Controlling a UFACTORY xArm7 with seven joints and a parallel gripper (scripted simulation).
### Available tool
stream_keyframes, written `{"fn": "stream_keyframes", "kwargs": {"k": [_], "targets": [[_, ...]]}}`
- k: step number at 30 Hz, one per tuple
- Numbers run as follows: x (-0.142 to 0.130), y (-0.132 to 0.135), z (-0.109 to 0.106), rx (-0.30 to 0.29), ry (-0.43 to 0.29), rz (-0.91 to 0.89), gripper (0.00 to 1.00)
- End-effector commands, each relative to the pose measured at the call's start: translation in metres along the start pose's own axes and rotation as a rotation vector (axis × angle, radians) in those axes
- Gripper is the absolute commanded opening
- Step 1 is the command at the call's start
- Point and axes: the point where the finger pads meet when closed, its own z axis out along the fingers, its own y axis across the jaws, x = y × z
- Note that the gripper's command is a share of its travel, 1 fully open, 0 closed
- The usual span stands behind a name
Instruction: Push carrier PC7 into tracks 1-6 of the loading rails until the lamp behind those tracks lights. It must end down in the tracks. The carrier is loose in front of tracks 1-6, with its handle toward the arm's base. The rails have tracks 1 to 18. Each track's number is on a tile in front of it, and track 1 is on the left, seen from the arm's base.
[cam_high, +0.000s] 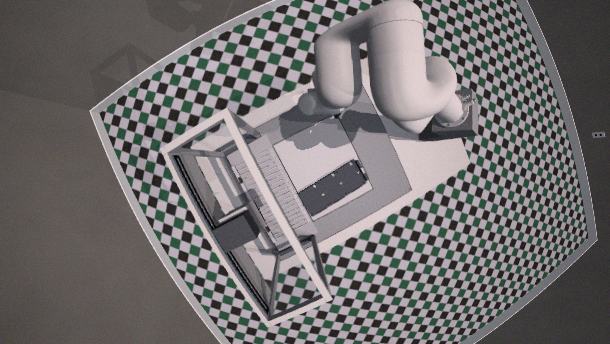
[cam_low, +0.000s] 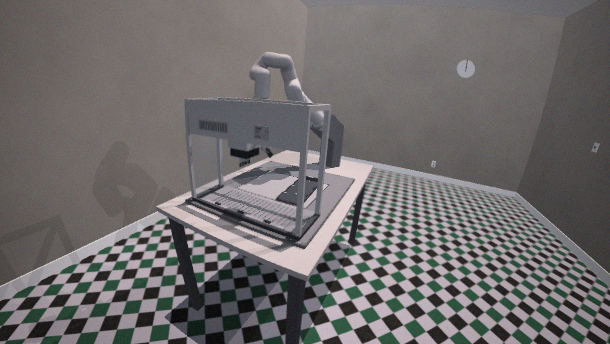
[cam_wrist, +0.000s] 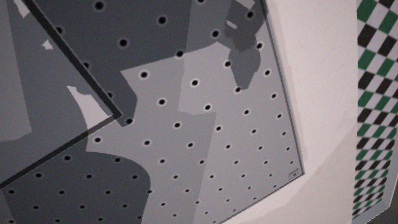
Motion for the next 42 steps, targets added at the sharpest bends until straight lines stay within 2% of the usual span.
{"fn": "stream_keyframes", "kwargs": {"k": [1,8,17,25,33,42], "targets": [[0.012,-0.019,-0.01,-0.02,0.06,-0.17,1.0],[0.018,-0.032,-0.016,-0.036,0.103,-0.292,1.0],[0.031,-0.066,-0.033,-0.075,0.201,-0.567,1.0],[0.035,-0.083,-0.042,-0.095,0.248,-0.69,1.0],[0.04,-0.118,-0.061,-0.138,0.34,-0.93,1.0],[0.041,-0.141,-0.073,-0.169,0.402,-1.081,1.0]]}}
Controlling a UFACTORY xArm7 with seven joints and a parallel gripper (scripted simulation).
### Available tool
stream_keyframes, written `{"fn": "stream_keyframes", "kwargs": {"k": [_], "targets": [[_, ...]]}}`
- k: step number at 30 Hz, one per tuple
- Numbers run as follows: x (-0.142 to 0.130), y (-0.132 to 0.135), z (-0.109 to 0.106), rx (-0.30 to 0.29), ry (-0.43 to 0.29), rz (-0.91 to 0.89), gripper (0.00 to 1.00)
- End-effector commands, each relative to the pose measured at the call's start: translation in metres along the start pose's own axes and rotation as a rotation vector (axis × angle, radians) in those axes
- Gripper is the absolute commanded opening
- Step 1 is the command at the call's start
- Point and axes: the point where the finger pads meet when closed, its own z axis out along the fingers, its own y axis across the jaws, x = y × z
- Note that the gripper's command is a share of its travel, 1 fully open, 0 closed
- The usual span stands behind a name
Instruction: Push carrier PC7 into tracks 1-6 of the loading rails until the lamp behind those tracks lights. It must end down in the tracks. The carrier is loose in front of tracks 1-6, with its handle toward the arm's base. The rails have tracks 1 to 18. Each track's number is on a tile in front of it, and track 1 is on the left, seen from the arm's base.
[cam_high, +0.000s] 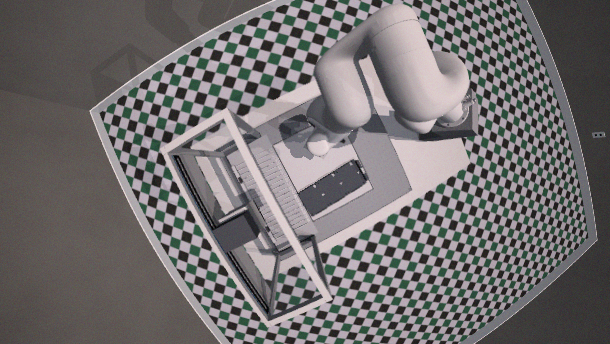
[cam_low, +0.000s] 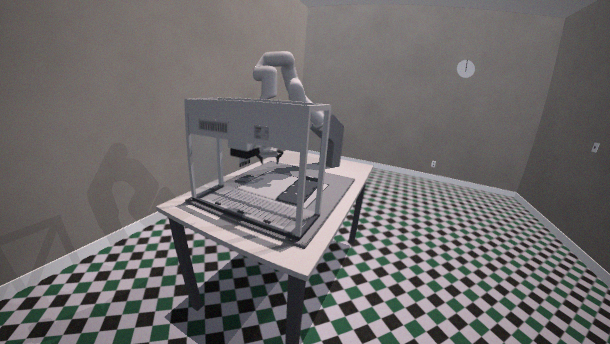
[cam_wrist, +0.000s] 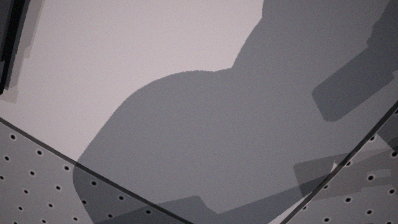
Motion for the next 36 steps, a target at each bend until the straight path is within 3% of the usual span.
{"fn": "stream_keyframes", "kwargs": {"k": [1,28,36], "targets": [[0.016,-0.004,-0.007,-0.023,0.041,-0.103,1.0],[0.095,-0.049,-0.057,-0.169,0.242,-0.637,1.0],[0.108,-0.06,-0.068,-0.209,0.287,-0.755,1.0]]}}
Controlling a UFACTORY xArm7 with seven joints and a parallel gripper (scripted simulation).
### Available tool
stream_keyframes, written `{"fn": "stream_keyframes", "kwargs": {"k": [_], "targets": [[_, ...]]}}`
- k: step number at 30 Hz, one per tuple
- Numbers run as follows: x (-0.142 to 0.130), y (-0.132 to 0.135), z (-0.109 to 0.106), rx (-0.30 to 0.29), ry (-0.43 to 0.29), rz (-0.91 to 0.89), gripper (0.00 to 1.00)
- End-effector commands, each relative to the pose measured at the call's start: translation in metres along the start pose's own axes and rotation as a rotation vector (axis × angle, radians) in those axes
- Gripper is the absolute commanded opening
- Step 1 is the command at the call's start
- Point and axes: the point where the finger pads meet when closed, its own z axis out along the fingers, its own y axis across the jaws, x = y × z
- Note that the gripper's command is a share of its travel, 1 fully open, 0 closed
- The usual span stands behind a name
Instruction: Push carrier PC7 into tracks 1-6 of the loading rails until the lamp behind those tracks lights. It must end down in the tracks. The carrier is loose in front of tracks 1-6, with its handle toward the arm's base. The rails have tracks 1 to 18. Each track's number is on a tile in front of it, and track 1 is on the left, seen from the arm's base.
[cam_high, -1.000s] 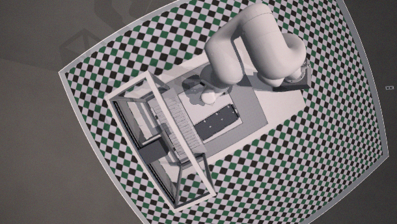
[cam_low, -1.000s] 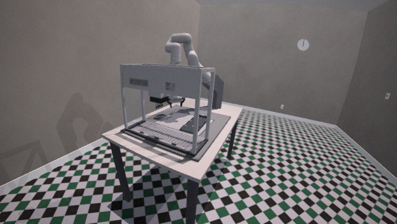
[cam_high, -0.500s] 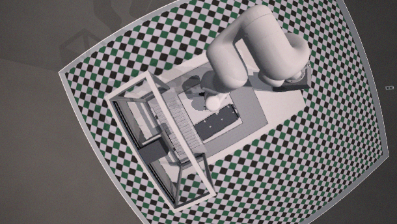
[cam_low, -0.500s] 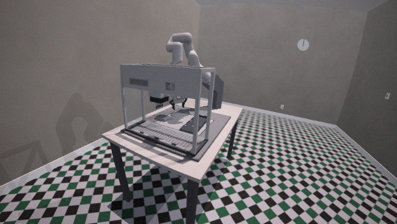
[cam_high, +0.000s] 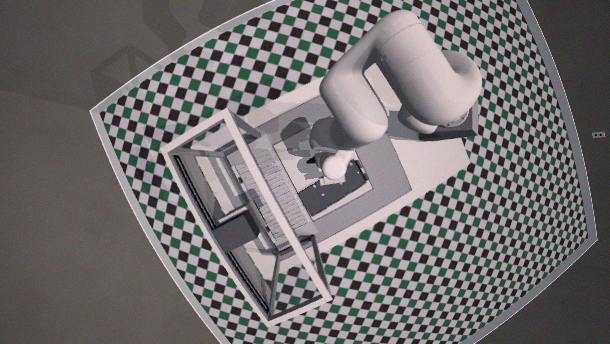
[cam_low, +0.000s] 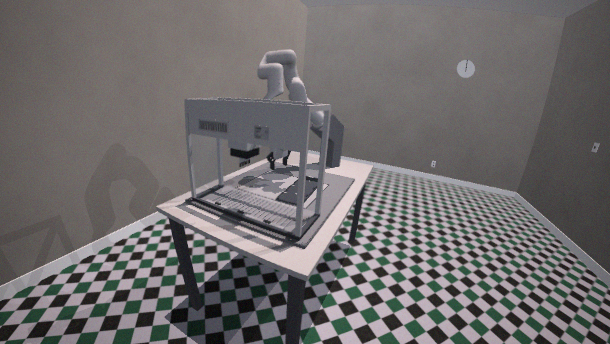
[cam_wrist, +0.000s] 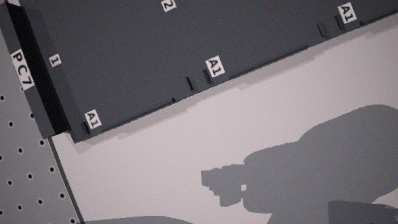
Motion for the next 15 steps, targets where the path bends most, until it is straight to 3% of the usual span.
{"fn": "stream_keyframes", "kwargs": {"k": [1,5,11,15], "targets": [[0.018,0.003,-0.008,-0.041,0.042,-0.114,1.0],[0.028,0.004,-0.012,-0.05,0.051,-0.14,1.0],[0.055,0.004,-0.025,-0.114,0.11,-0.315,1.0],[0.061,0.004,-0.028,-0.114,0.11,-0.315,1.0]]}}
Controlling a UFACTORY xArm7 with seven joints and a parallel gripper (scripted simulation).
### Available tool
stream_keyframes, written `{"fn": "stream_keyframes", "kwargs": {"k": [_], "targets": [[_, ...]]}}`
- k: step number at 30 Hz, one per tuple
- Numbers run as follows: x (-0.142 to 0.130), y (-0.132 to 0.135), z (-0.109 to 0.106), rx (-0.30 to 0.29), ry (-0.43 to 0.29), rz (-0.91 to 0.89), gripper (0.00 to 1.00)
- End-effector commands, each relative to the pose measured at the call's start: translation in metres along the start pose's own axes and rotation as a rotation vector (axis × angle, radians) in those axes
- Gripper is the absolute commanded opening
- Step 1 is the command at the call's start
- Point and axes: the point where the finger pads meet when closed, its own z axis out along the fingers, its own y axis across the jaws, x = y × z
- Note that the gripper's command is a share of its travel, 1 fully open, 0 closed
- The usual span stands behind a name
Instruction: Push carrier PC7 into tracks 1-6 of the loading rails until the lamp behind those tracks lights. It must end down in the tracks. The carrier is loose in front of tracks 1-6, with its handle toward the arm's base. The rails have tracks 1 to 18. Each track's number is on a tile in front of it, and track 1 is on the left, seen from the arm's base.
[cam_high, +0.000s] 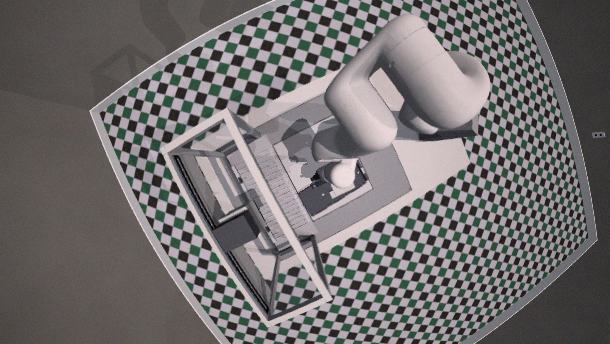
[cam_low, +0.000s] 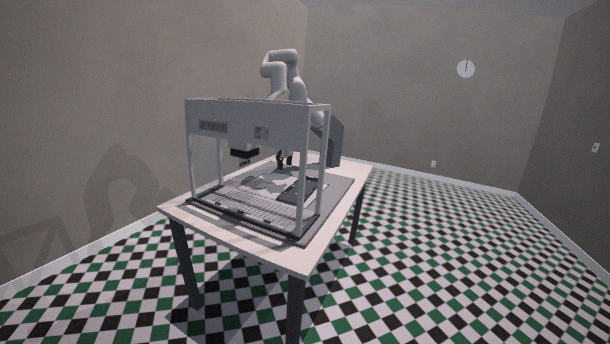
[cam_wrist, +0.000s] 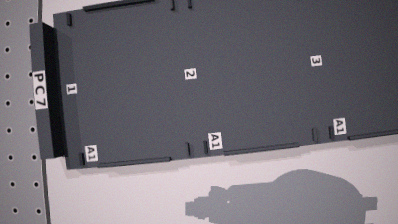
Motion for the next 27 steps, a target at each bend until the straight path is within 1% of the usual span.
{"fn": "stream_keyframes", "kwargs": {"k": [1,17,27], "targets": [[0.009,0.005,-0.004,-0.02,0.014,-0.038,1.0],[0.009,0.005,-0.002,-0.02,0.014,-0.038,1.0],[0.01,0.005,0.015,-0.02,0.014,-0.038,1.0]]}}
